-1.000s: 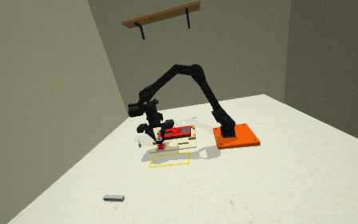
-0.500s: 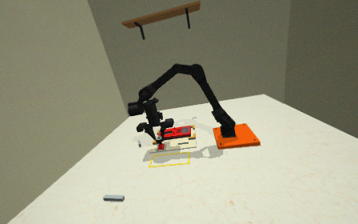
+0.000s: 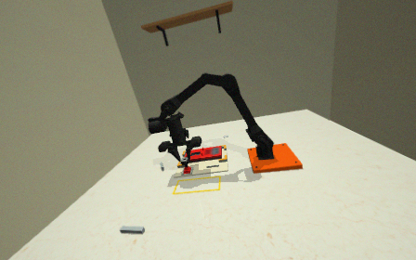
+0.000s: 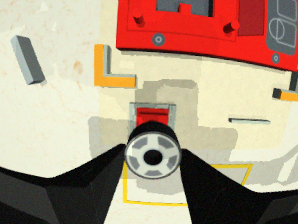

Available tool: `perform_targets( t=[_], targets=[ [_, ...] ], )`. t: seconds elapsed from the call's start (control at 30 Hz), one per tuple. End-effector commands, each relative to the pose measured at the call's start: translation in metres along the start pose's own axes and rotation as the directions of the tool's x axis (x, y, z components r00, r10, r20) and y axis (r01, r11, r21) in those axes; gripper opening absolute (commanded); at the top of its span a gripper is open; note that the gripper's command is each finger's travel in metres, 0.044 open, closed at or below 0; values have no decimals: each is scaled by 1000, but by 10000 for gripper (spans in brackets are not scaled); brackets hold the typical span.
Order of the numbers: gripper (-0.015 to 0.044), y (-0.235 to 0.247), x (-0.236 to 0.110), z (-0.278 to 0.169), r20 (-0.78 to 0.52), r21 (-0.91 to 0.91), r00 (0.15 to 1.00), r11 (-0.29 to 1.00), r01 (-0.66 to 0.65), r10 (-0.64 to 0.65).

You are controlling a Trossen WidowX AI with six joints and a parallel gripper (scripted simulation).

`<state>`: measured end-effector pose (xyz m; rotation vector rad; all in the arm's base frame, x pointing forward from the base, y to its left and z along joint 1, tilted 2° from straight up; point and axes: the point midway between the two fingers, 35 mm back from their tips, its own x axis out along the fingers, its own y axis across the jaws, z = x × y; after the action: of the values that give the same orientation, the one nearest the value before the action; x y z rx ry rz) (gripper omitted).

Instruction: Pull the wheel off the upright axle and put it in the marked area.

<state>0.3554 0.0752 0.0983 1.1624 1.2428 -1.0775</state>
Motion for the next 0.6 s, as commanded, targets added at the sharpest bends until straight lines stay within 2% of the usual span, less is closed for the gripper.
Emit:
perform_targets(
  t=[0.0, 0.57],
  targets=[
    [0, 0, -3, -1, -3, 0, 1000, 1000, -3, 3],
    [0, 0, -9, -1, -3, 1, 1000, 1000, -4, 4]
  ],
)
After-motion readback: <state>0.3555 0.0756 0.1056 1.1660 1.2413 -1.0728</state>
